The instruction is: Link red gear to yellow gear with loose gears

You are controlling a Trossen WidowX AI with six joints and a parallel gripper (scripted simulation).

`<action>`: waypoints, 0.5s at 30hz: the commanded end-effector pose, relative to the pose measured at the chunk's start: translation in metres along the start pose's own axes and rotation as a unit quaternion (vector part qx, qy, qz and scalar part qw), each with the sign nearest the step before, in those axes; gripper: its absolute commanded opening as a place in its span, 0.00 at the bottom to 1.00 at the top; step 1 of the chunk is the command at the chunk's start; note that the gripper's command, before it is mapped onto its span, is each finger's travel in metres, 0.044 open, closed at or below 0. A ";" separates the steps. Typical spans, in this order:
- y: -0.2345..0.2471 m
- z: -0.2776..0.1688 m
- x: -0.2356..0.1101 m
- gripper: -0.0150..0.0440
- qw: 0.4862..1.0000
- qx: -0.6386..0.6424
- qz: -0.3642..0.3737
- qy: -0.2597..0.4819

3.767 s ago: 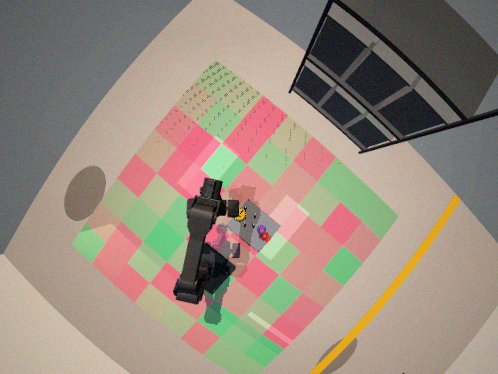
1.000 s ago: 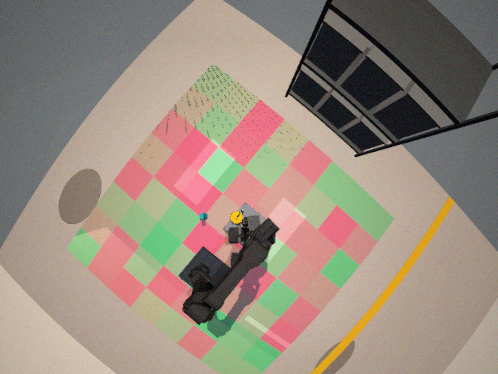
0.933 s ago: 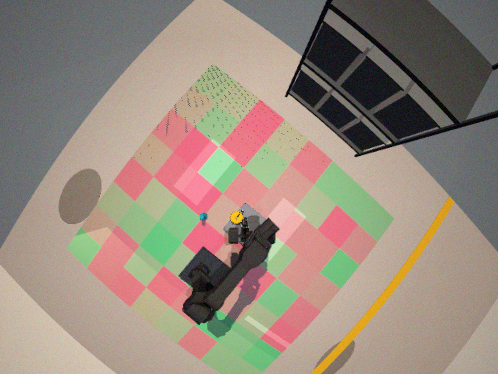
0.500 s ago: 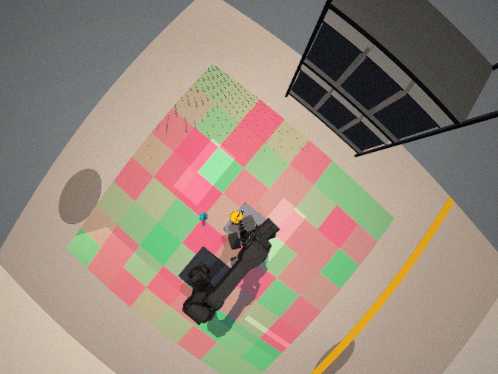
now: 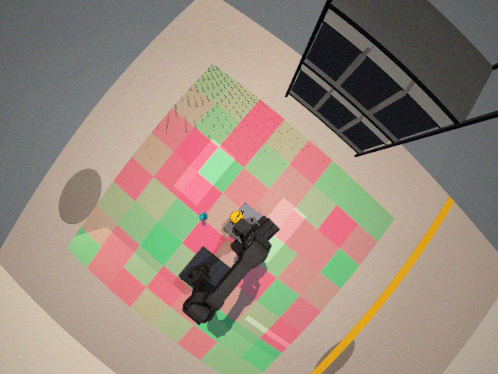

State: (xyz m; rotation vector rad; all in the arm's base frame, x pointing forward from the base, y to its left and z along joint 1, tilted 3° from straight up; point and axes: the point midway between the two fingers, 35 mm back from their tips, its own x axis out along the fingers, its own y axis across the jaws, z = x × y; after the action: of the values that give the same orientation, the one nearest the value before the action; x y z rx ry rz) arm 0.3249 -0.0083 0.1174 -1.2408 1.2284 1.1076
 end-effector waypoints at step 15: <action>0.000 0.001 0.002 0.25 0.992 -0.130 -0.001 -0.001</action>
State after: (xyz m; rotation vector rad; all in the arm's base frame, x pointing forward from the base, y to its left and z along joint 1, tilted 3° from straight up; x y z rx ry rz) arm 0.3251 -0.0082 0.1170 -1.4022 1.1296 1.2645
